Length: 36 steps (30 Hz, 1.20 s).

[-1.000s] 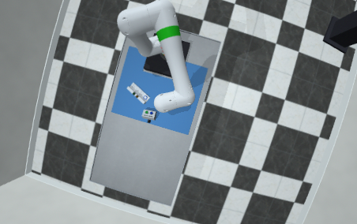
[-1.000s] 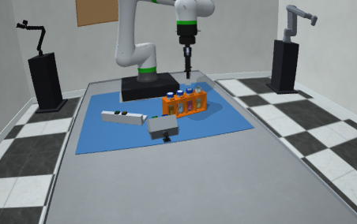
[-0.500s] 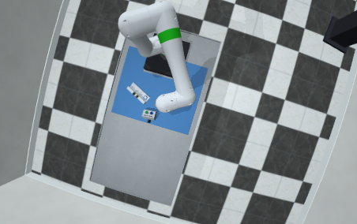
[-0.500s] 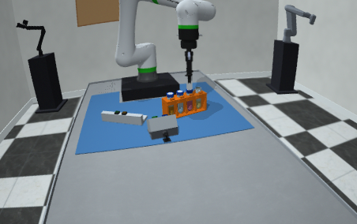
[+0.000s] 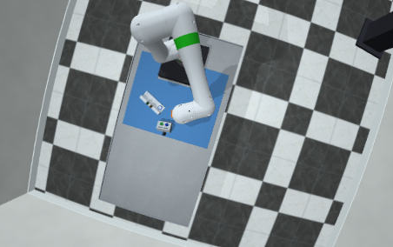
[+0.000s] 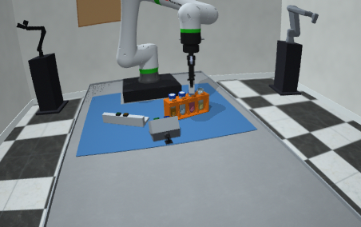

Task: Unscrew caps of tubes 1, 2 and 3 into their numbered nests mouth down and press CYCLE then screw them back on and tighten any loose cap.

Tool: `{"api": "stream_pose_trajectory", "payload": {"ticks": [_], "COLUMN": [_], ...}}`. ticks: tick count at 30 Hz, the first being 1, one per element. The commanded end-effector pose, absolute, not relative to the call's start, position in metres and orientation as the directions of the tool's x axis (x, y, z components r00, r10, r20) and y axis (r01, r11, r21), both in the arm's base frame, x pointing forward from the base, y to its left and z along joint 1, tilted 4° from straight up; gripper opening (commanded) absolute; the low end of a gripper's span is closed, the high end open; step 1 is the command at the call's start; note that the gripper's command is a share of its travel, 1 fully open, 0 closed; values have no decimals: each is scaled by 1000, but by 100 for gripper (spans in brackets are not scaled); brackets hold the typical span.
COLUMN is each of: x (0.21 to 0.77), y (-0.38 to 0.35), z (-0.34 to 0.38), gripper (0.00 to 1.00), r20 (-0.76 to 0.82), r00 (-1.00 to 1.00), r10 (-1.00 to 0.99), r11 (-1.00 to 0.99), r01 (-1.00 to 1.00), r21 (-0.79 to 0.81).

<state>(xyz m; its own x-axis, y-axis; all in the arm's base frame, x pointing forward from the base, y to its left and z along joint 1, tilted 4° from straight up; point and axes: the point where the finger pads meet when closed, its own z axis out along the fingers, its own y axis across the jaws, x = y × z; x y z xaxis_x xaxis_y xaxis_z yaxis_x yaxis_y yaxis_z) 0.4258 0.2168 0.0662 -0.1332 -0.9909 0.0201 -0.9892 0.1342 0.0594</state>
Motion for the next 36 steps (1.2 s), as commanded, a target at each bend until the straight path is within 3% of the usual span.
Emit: {"api": "stream_pose_trajectory", "payload": {"ticks": [1, 19, 20, 34, 36], "x": [426, 425, 425, 425, 425], "y": [217, 217, 217, 217, 217], "z": [65, 58, 58, 58, 58], "gripper": [35, 35, 0, 0, 0], "r20": [20, 20, 20, 20, 14], "r00": [-133, -133, -133, -133, -34], "r10": [-991, -991, -991, -991, -999], "r11": [134, 134, 134, 134, 35], "r01": [-989, -989, -989, -989, -998], "r21": [59, 59, 59, 59, 61]}}
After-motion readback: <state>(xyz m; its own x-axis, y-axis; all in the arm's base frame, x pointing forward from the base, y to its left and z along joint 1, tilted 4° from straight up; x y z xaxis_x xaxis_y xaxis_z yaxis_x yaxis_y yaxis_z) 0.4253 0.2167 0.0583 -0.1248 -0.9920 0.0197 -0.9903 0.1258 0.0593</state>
